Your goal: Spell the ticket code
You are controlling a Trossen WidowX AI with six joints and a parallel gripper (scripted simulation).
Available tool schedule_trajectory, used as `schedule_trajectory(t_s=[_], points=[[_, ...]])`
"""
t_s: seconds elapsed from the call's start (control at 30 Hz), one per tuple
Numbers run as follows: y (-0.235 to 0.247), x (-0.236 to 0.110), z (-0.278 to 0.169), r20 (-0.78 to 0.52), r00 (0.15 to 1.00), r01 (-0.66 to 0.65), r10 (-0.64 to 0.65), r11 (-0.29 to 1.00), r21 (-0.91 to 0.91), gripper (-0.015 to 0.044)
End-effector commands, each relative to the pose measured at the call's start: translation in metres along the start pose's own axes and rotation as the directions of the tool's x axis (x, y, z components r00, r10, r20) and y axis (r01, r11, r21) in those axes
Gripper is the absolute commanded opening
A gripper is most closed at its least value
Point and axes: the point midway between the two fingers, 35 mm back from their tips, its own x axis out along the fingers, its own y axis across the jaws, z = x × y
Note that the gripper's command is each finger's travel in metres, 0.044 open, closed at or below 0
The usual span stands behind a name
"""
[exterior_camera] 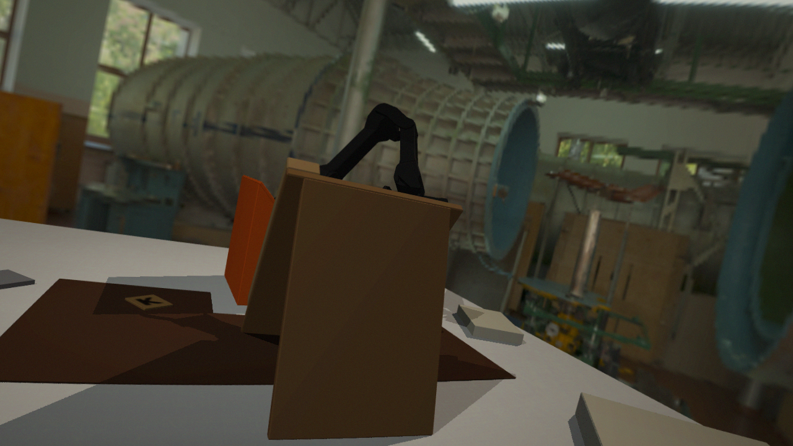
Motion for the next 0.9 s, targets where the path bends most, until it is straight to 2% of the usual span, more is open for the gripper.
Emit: schedule_trajectory(t_s=[0.0, 0.47, 0.73, 0.87], points=[[-0.018, 0.015, -0.002, 0.026, 1.0, 0.009, -0.017, 0.962, 0.272, 0.034], [-0.017, 0.016, -0.001, 0.026, 1.0, 0.009, -0.017, 0.962, 0.272, 0.034], [-0.018, 0.047, 0.0, 0.025, 1.0, 0.01, -0.018, 0.962, 0.272, 0.034], [-0.018, 0.048, 0.001, 0.025, 1.0, 0.01, -0.018, 0.962, 0.272, 0.034]])
